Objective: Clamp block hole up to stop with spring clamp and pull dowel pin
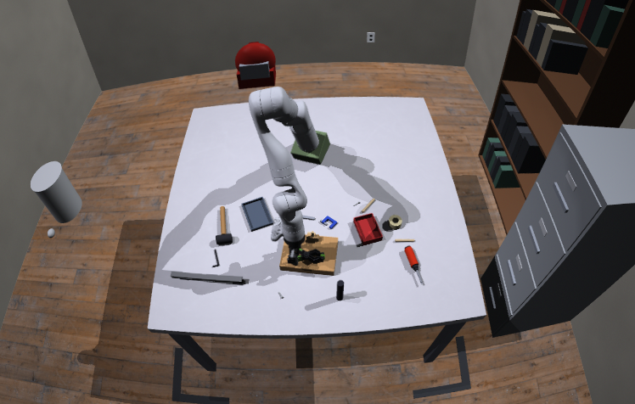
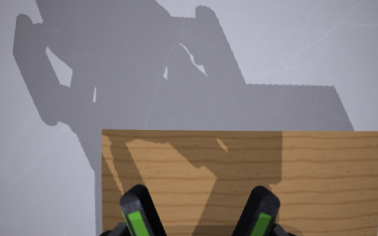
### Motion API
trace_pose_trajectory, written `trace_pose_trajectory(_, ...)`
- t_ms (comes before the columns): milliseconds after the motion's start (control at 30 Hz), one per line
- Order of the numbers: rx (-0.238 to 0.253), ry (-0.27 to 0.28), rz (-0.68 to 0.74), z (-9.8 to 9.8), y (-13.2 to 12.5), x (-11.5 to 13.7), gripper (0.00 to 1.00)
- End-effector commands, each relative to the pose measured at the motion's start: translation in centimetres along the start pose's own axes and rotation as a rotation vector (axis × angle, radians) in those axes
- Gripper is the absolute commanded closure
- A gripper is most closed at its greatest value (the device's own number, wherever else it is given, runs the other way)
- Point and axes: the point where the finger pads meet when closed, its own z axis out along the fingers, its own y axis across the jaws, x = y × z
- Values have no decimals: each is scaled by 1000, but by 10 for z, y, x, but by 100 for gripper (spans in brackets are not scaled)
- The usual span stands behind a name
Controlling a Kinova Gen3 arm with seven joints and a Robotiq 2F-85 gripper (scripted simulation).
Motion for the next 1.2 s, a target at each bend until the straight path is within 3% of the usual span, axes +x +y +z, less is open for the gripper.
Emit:
trace_pose_trajectory(0,2,0,0,-1,-1,0,23)
trace_pose_trajectory(633,2,0,0,-1,-1,0,23)
trace_pose_trajectory(667,2,0,0,-1,-1,0,29)
trace_pose_trajectory(833,2,0,0,-1,-1,0,29)
trace_pose_trajectory(867,2,0,0,-1,-1,0,36)
trace_pose_trajectory(1100,2,0,0,-2,-1,0,36)
trace_pose_trajectory(1133,2,0,0,-2,-1,0,42)
trace_pose_trajectory(1167,2,0,0,-2,-1,0,42)
